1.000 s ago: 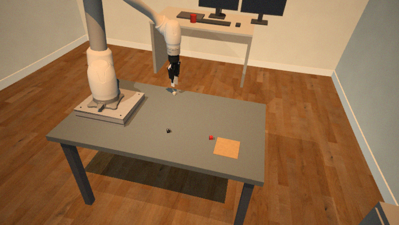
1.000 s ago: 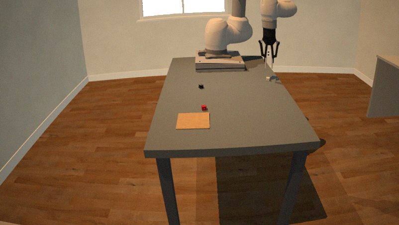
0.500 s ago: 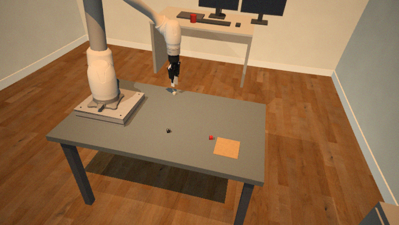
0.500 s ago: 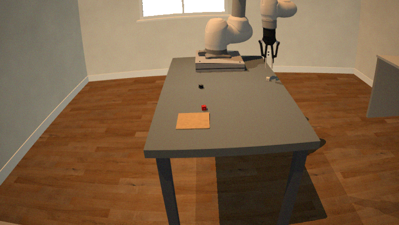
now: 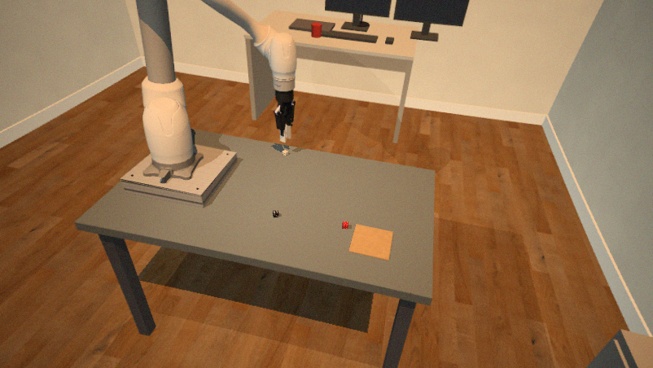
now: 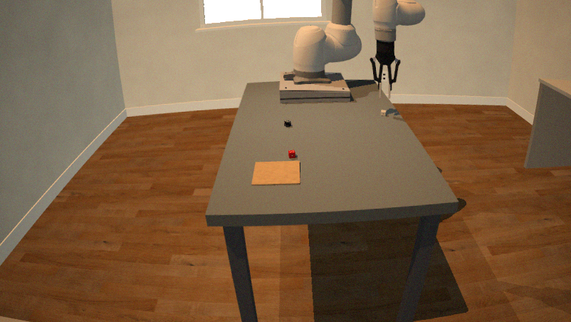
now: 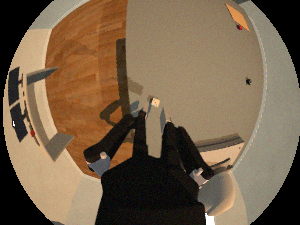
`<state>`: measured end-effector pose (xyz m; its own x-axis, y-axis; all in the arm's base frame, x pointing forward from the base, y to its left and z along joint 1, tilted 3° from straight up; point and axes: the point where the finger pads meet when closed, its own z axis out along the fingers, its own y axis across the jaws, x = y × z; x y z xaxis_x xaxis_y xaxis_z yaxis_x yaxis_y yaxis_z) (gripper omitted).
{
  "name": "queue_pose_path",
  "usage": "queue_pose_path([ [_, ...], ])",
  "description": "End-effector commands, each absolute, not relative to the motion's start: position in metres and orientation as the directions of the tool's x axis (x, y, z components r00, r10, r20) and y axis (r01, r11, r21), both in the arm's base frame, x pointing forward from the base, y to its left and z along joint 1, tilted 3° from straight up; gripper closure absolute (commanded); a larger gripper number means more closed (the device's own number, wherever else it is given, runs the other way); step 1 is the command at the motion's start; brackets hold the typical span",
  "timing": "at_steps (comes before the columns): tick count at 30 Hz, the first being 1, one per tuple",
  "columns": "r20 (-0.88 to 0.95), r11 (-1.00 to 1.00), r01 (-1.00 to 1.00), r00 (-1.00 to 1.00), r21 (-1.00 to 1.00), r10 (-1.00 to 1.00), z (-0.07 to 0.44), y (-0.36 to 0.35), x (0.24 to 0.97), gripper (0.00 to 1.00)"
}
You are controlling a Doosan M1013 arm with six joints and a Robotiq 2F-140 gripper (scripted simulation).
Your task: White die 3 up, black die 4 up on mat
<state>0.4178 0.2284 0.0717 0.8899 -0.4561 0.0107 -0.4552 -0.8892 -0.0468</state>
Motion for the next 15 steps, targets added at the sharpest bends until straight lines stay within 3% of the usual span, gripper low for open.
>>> queue_pose_path([
  [1,0.004,-0.888,-0.457,0.889,-0.047,-0.457,0.067,0.228,0.415,0.71],
  [15,0.004,-0.888,-0.456,0.889,-0.047,-0.457,0.053,0.228,0.415,0.71],
])
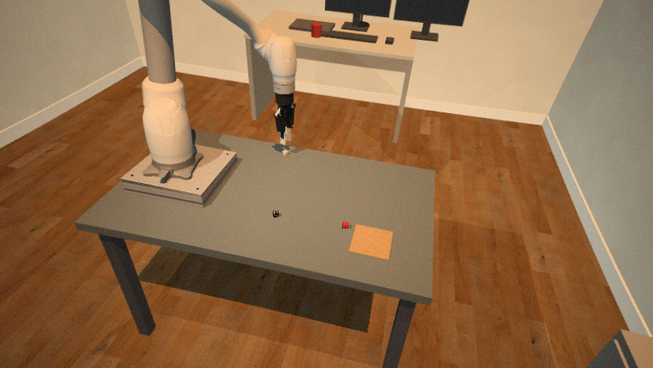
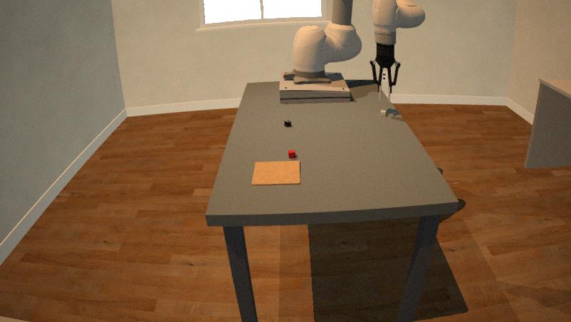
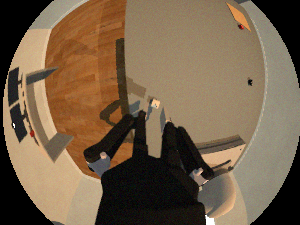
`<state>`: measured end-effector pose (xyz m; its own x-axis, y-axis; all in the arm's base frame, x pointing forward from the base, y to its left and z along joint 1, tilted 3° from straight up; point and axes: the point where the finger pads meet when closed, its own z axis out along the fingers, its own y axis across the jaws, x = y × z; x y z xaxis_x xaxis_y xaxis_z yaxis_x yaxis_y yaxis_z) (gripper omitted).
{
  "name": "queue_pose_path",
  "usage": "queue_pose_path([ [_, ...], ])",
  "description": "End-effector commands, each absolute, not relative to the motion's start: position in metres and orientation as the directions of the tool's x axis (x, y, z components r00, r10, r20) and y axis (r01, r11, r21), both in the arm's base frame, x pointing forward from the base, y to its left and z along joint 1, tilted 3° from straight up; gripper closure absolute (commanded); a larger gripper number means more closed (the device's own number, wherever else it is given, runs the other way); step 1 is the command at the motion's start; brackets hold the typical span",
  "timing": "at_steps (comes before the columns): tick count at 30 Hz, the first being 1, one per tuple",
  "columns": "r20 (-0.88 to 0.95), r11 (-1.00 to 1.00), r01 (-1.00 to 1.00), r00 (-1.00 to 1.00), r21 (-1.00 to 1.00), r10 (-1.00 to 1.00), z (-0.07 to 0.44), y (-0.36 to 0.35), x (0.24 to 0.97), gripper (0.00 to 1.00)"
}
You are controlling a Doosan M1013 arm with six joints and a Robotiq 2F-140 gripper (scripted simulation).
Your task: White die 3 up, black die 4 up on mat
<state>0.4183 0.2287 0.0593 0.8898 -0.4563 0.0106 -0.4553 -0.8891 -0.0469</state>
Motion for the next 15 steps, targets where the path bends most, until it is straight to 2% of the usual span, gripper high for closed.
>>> queue_pose_path([
  [1,0.004,-0.888,-0.456,0.889,-0.047,-0.457,0.051,0.229,0.415,0.71],
  [15,0.004,-0.888,-0.456,0.889,-0.047,-0.457,0.033,0.229,0.416,0.71],
])
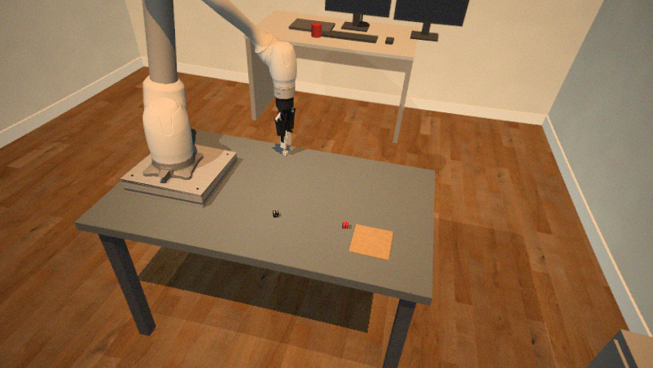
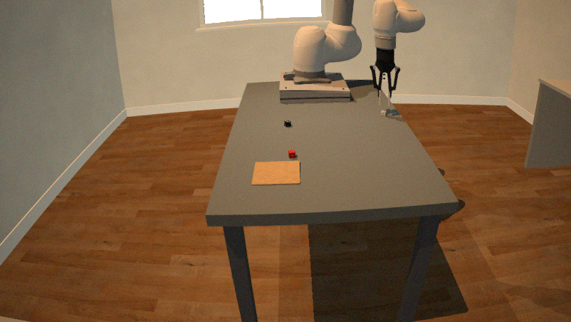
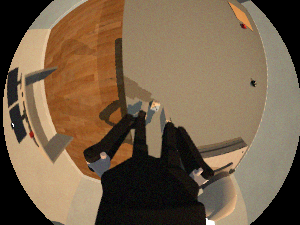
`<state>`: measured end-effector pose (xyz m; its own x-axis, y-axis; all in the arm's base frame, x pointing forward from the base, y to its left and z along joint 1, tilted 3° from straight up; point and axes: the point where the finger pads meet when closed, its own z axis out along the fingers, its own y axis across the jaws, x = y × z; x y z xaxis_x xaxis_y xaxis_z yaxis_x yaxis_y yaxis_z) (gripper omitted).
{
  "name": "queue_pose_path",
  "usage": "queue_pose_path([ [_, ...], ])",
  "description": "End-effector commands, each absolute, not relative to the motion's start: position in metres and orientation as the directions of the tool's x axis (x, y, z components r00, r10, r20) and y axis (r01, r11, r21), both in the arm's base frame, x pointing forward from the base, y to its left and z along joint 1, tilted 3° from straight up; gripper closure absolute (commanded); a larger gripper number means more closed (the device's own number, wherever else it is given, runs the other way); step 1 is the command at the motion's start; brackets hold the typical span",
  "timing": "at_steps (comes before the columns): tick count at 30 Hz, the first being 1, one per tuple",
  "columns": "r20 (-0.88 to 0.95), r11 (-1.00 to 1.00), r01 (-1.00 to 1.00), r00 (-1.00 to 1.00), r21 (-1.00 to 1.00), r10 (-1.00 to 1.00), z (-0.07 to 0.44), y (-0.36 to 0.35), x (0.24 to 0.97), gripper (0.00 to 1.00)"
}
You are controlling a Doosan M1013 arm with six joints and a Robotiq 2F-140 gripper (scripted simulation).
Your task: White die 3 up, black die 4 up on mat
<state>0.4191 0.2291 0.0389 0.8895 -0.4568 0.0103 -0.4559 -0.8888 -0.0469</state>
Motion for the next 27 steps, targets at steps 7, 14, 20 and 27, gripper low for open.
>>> queue_pose_path([
  [7,0.004,-0.888,-0.456,0.889,-0.047,-0.457,0.024,0.229,0.416,0.71],
  [14,0.004,-0.888,-0.456,0.889,-0.047,-0.457,0.021,0.23,0.416,0.71],
  [20,0.004,-0.888,-0.456,0.889,-0.047,-0.457,0.019,0.23,0.416,0.71],
  [27,0.004,-0.888,-0.456,0.889,-0.047,-0.457,0.018,0.23,0.416,0.71],
])
